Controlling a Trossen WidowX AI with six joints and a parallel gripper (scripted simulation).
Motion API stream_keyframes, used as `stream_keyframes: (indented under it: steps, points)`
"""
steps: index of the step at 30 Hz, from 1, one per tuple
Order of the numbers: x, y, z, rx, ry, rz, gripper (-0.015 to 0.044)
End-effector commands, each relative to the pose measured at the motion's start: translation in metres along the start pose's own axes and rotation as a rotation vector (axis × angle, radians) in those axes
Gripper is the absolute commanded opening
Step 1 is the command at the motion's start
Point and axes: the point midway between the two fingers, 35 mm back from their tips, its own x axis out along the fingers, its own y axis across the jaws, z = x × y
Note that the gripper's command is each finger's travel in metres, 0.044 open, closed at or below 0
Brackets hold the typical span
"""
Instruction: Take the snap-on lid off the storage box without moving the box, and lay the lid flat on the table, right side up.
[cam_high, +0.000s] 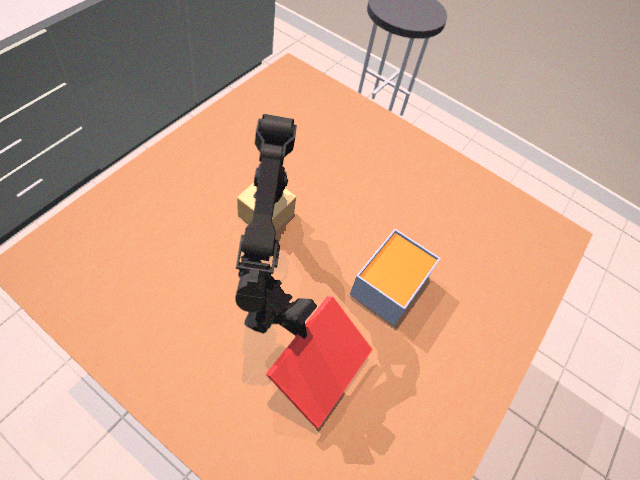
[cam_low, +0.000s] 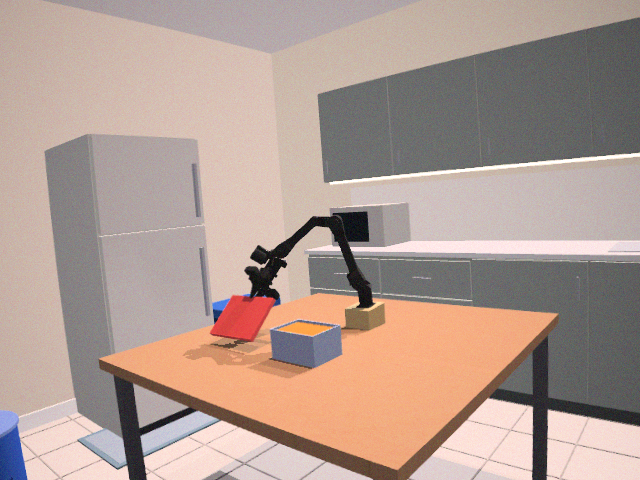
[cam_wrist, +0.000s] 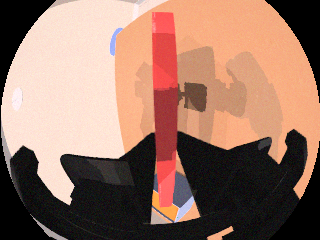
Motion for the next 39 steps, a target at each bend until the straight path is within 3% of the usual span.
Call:
stream_keyframes:
  steps: [1, 39]
  points:
    - [0.002, -0.001, 0.000, -0.002, -0.001, 0.007, 0.0000]
    - [0.022, -0.024, 0.000, -0.002, -0.001, 0.007, 0.0000]
